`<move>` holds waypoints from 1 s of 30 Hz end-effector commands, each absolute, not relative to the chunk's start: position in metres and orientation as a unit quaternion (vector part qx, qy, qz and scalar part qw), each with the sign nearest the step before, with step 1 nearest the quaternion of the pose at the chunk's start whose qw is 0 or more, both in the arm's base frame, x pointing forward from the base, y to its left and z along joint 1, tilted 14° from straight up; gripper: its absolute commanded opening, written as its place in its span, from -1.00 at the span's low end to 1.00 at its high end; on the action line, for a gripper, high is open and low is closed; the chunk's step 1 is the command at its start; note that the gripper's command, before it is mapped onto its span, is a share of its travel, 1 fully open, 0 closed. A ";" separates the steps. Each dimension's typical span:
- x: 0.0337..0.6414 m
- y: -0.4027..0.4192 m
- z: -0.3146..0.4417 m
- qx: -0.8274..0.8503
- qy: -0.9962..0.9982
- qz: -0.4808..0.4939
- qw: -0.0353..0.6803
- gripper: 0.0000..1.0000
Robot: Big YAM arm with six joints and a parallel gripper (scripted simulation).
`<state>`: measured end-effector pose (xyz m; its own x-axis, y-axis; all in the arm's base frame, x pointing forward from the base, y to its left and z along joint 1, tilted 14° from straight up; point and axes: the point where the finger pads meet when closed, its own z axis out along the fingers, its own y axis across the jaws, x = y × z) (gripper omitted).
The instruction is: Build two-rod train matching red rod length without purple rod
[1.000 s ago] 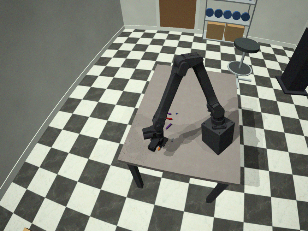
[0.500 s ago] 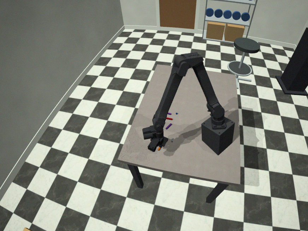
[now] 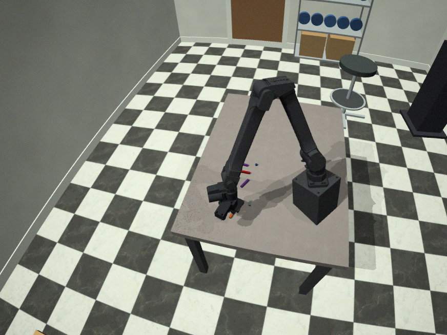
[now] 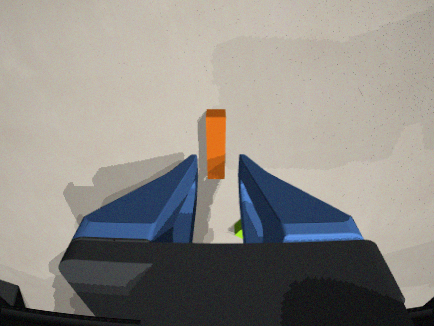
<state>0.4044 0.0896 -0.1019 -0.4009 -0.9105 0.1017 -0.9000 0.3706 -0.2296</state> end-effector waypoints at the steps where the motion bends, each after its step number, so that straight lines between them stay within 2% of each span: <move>1: 0.410 0.088 -0.095 -0.547 0.827 -0.126 0.033 -0.54; 30: 0.411 0.089 -0.094 -0.547 0.827 -0.127 0.035 -0.54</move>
<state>0.4032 0.0892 -0.1021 -0.4008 -0.9104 0.1023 -0.9002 0.3706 -0.2289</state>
